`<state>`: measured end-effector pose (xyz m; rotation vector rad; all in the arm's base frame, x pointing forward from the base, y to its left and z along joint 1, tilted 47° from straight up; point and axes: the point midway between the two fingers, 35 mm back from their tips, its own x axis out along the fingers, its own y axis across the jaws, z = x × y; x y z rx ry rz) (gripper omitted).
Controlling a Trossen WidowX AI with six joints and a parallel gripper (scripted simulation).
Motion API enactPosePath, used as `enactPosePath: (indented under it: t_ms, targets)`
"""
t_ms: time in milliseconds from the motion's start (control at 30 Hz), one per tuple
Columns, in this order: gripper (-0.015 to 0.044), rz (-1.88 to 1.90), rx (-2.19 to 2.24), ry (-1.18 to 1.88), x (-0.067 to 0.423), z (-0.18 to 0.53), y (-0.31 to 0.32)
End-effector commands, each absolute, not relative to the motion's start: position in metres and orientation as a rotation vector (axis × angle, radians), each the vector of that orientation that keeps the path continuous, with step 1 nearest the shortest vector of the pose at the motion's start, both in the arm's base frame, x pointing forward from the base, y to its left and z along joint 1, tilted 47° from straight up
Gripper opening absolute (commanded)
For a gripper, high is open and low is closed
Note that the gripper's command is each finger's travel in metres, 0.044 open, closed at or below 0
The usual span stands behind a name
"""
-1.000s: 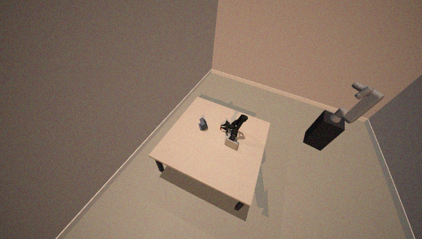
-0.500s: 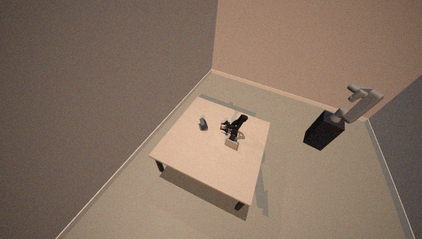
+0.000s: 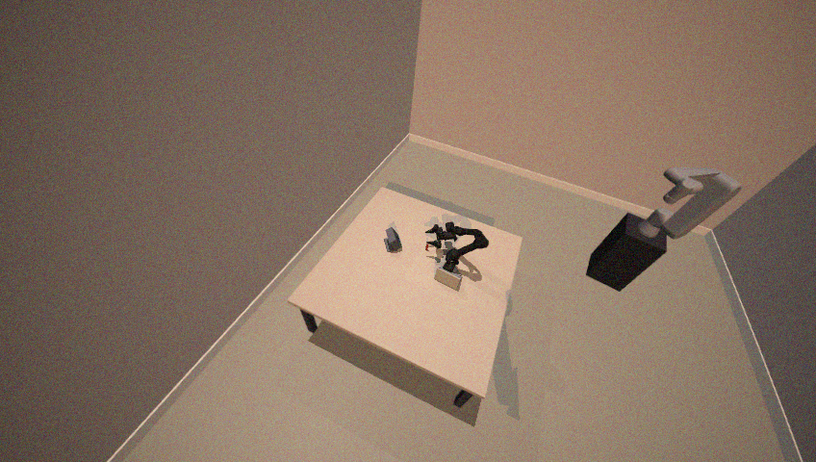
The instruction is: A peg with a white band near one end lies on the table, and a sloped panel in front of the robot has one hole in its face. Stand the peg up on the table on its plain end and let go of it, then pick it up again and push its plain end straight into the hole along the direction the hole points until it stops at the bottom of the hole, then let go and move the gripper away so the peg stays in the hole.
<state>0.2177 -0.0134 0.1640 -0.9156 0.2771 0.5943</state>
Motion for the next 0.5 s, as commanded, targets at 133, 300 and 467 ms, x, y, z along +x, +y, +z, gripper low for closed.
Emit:
enactPosePath:
  t_ms: [133, 300, 467]
  targets:
    - [0.0440, 0.511, -0.862, 0.177, 0.193, 0.223, 0.038]
    - [0.0440, 0.509, -0.859, 0.173, 0.192, 0.224, 0.039]
    - [0.0440, 0.509, -0.791, 0.278, 0.196, 0.216, 0.035]
